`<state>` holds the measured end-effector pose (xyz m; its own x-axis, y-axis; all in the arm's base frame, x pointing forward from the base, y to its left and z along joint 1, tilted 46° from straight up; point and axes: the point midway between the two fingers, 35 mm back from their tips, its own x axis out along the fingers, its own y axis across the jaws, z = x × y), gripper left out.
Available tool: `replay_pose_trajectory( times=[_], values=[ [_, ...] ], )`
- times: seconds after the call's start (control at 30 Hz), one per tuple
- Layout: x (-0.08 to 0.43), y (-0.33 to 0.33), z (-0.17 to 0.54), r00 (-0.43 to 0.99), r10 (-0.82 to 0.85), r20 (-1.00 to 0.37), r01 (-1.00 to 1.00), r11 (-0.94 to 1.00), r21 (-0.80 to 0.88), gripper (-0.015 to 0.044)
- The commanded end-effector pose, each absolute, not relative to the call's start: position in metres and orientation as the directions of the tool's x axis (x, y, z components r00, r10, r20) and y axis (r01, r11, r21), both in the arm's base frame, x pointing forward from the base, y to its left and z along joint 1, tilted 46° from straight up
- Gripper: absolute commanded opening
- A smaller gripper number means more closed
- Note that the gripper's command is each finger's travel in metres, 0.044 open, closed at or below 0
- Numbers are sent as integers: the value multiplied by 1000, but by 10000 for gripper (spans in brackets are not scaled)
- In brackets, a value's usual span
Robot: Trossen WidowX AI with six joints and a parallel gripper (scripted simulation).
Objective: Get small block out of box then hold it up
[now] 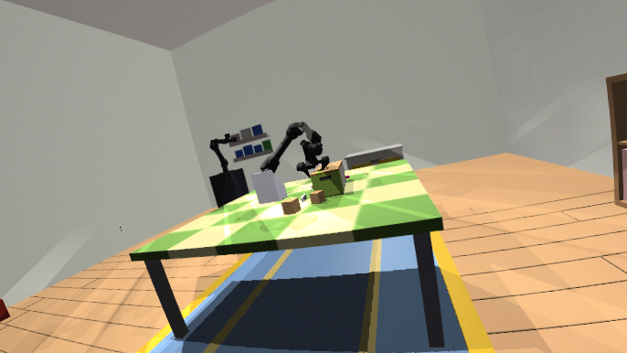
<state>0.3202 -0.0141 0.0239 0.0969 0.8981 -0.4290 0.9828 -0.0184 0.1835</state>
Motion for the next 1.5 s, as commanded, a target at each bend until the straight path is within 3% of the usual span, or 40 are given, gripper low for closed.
replay_pose_trajectory(
  times=[0.0, 1.47],
  values=[
    [319, -7, 28, 95, 901, -424, 984, -20, 179, 400],
    [312, 38, 73, 95, 902, -422, 984, -20, 178, 400]
  ],
)
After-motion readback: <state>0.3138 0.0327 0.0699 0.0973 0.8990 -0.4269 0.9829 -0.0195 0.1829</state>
